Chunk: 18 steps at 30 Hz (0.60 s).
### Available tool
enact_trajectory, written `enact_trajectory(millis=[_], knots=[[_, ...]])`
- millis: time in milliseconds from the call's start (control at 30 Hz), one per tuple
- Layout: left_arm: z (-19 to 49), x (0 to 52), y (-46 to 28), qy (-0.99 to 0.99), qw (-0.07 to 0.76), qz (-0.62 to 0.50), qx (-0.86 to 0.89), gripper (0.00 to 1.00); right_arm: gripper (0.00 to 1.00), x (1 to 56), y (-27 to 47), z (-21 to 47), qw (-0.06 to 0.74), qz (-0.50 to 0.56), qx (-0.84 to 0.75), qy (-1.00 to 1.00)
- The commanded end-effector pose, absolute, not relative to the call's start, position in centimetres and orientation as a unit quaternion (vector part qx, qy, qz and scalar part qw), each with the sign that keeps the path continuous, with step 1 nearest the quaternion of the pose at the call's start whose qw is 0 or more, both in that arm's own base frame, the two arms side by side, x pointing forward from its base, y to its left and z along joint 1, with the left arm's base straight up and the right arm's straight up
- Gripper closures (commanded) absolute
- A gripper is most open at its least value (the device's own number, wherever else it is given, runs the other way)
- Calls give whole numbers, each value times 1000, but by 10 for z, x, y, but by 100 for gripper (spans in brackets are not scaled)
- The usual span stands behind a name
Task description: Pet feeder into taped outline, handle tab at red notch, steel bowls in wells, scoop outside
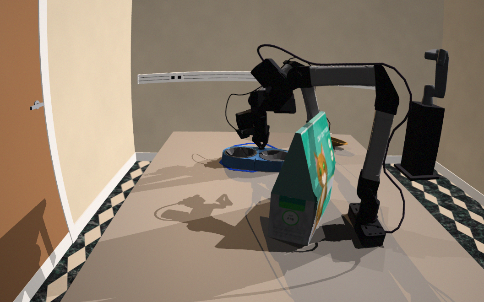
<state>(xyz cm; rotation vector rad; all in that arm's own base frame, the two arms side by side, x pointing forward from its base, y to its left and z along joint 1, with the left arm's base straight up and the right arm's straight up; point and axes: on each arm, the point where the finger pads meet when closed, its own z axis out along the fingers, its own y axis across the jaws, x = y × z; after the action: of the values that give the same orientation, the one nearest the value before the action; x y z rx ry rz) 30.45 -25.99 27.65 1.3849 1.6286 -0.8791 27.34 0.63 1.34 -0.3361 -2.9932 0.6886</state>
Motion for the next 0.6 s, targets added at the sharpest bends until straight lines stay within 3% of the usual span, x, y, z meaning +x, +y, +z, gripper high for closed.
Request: enact_trajectory(millis=[0, 567], knots=[[280, 303, -260, 640, 408, -347, 550, 0, 91, 272, 1, 12, 37, 225, -166, -959], [280, 303, -260, 640, 408, -347, 550, 0, 91, 253, -5, 13, 67, 219, -299, -926]])
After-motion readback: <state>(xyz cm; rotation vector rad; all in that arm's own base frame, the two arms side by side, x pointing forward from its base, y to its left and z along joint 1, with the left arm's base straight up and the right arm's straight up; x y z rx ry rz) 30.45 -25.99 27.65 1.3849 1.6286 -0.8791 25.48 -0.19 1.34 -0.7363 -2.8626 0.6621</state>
